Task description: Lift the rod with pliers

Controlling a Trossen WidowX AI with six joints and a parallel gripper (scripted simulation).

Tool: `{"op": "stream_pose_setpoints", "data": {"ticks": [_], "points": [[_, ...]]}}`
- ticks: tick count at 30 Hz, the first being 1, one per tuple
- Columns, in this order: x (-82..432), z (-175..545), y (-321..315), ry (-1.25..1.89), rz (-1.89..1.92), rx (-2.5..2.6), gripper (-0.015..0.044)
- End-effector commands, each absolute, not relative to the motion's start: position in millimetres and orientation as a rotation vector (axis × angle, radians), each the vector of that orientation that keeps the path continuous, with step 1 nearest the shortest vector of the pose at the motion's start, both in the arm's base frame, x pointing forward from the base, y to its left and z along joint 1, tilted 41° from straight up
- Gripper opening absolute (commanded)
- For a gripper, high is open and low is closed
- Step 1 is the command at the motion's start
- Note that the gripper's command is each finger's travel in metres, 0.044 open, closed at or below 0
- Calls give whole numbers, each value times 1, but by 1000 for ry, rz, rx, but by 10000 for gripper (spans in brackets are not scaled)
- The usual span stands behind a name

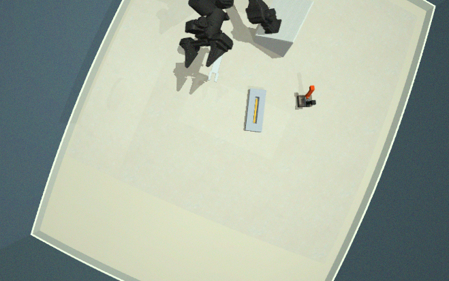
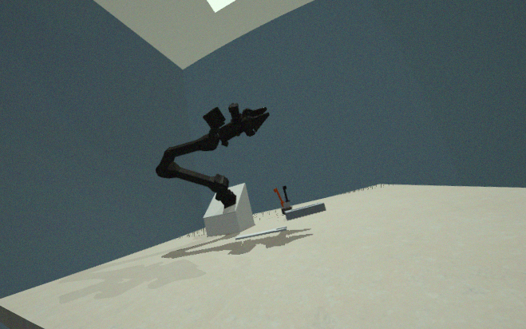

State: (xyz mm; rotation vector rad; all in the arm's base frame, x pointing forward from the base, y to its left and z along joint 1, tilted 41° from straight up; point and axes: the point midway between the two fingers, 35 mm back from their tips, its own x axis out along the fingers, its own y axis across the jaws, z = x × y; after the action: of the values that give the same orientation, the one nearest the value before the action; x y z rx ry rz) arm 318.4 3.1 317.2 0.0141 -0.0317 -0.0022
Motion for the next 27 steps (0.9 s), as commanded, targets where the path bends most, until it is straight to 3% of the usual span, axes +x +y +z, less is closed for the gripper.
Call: {"op": "stream_pose_setpoints", "data": {"ticks": [1,11,20,27], "points": [[318,320,0,-35,-2,-10,440],[348,155,11,702,95,-590,440],[310,54,10,1249,449,-1173,440],[259,8,-1,1658,1015,-1677,440]]}}
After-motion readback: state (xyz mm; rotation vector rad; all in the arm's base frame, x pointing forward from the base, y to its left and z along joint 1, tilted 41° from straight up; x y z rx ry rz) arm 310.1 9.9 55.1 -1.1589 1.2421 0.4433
